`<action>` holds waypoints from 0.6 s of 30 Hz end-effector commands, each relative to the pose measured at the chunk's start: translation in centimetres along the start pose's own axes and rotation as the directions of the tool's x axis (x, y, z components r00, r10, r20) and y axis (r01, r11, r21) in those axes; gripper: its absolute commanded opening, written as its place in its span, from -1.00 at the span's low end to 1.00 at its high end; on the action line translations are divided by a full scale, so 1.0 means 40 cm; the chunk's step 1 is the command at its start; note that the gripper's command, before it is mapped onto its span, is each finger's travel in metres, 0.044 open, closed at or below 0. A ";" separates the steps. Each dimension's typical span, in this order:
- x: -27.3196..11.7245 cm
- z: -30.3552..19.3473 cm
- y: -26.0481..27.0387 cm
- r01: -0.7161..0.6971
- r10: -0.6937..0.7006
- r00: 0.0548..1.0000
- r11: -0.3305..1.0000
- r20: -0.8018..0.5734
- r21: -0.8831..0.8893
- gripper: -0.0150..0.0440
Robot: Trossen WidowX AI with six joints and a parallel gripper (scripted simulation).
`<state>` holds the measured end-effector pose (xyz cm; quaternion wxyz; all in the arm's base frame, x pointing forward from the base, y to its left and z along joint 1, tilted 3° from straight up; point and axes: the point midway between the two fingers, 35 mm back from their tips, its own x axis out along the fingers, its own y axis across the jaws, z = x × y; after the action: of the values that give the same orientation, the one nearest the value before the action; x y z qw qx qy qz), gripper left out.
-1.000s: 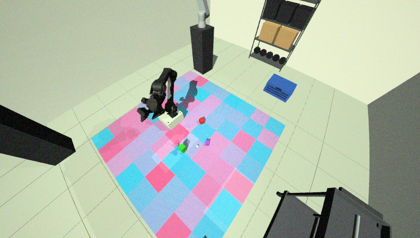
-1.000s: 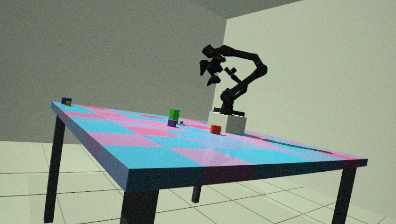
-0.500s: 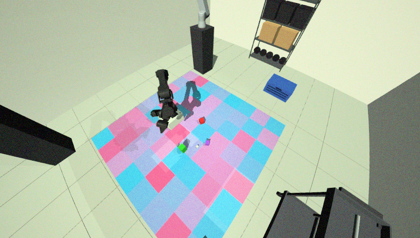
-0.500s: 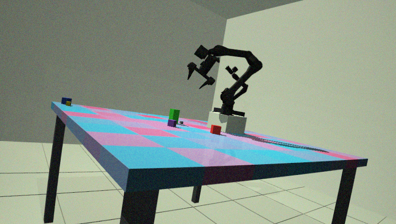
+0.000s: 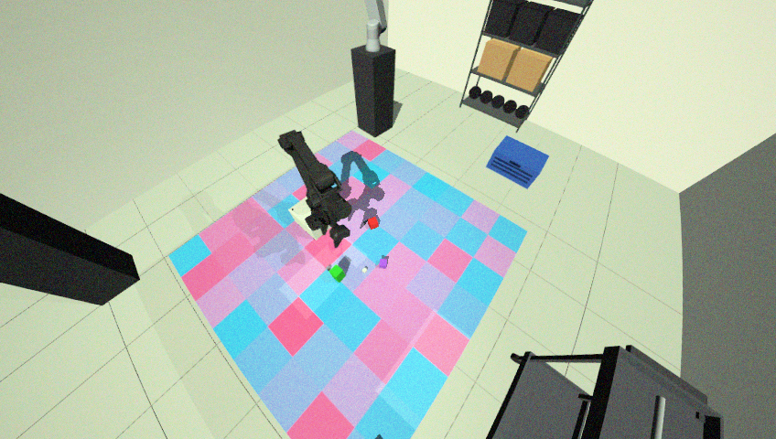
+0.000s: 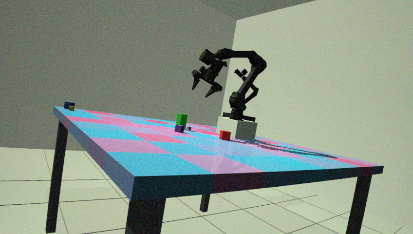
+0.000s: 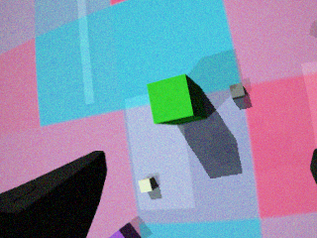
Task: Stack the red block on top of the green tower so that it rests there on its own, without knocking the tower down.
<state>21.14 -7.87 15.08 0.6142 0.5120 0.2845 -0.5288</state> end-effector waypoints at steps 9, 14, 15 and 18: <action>0.015 -0.210 0.014 -0.044 -0.034 0.984 0.906 -0.174 -0.422 1.00; 0.012 -0.298 -0.001 -0.084 -0.065 0.970 0.813 -0.233 -0.576 1.00; 0.011 -0.316 -0.006 -0.093 -0.072 0.967 0.791 -0.244 -0.604 1.00; 0.006 -0.372 -0.021 -0.125 -0.101 0.955 0.717 -0.280 -0.685 1.00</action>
<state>23.43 4.10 10.69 0.7098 0.3477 0.5174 -0.3281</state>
